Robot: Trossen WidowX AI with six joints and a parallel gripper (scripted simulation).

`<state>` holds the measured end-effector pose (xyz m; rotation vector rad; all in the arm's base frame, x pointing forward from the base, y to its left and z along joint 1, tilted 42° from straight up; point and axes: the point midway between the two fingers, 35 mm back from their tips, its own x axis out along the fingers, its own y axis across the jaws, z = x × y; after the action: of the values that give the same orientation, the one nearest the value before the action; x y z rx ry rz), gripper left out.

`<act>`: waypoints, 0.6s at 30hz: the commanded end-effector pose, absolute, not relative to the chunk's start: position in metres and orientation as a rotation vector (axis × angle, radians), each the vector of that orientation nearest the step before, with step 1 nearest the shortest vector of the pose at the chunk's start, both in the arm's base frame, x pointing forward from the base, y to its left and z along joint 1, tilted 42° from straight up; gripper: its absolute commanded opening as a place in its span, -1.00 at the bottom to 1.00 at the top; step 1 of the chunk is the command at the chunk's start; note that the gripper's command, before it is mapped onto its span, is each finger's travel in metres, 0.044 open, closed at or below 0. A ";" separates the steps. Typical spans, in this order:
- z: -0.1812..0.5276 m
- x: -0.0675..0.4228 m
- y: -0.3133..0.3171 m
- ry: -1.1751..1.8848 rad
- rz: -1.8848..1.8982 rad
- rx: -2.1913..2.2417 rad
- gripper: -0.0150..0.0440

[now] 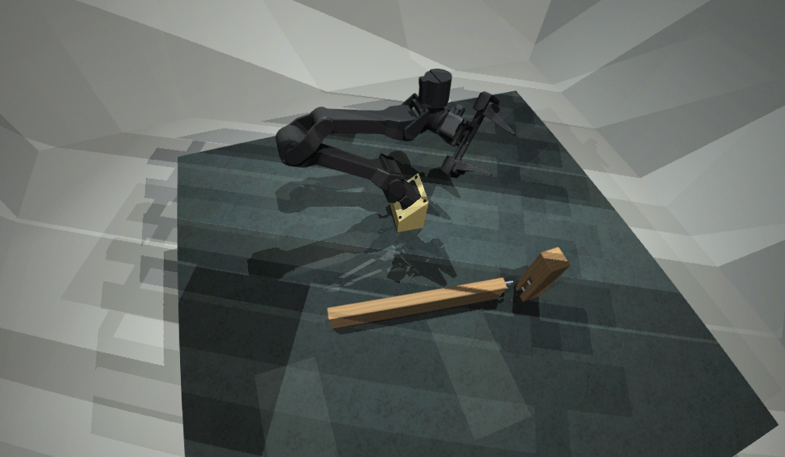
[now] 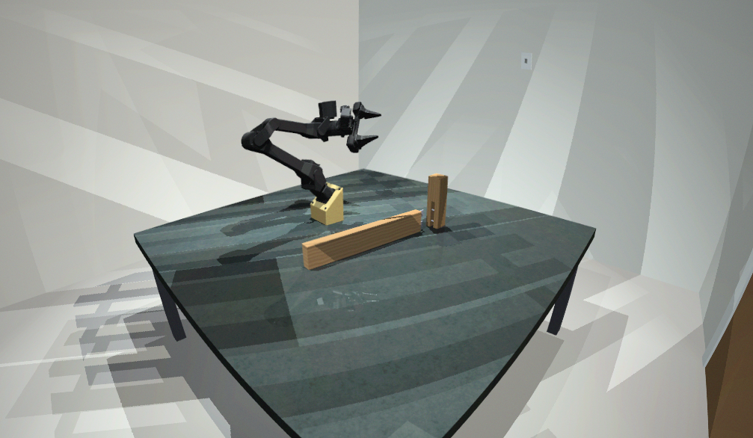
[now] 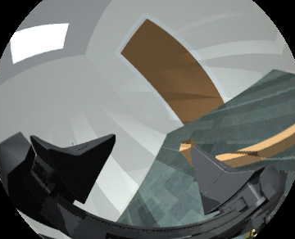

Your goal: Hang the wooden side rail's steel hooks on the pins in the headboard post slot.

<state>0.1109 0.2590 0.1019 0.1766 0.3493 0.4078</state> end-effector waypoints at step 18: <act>-0.011 0.183 0.213 0.426 0.294 -0.289 1.00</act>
<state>0.1781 0.2240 0.0017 -0.2316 0.4078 0.3015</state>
